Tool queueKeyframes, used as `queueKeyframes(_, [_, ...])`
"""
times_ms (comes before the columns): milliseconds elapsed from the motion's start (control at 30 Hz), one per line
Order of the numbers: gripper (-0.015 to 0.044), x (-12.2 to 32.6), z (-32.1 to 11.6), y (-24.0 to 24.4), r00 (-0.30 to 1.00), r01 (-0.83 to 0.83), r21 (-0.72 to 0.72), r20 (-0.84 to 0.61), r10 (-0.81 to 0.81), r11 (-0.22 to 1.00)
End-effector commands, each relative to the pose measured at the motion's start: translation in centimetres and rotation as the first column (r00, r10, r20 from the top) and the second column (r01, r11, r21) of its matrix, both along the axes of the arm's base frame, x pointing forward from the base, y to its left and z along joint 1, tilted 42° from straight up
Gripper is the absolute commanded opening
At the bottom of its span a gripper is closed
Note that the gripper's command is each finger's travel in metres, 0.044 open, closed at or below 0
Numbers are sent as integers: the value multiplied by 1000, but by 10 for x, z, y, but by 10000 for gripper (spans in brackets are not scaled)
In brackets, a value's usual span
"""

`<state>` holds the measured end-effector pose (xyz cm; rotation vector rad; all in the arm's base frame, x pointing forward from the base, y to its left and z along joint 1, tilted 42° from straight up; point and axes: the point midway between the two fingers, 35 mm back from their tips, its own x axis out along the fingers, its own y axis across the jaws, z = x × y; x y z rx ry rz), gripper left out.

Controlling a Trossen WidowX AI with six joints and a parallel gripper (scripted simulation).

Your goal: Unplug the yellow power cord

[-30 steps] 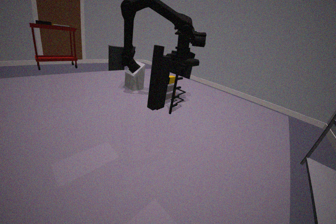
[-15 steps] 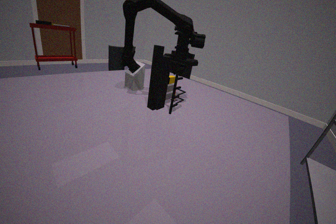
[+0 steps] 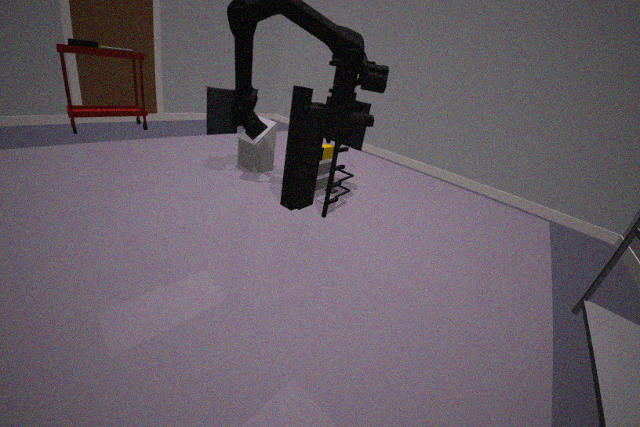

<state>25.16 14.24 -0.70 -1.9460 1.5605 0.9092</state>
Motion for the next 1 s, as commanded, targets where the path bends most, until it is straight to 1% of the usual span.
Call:
queueKeyframes(0, [160, 1, 7, -7, 1000, -2, -2, 0, 2, 1000])
queueKeyframes(400, [160, 3, 15, -16, 1000, -2, -4, 0, 2, 1000])
queueKeyframes(900, [160, 5, 6, -24, 1000, -2, -4, 1, 2, 1000])
queueKeyframes(967, [107, 4, 7, -22, 1000, 1, 0, 2, -1, 1000])
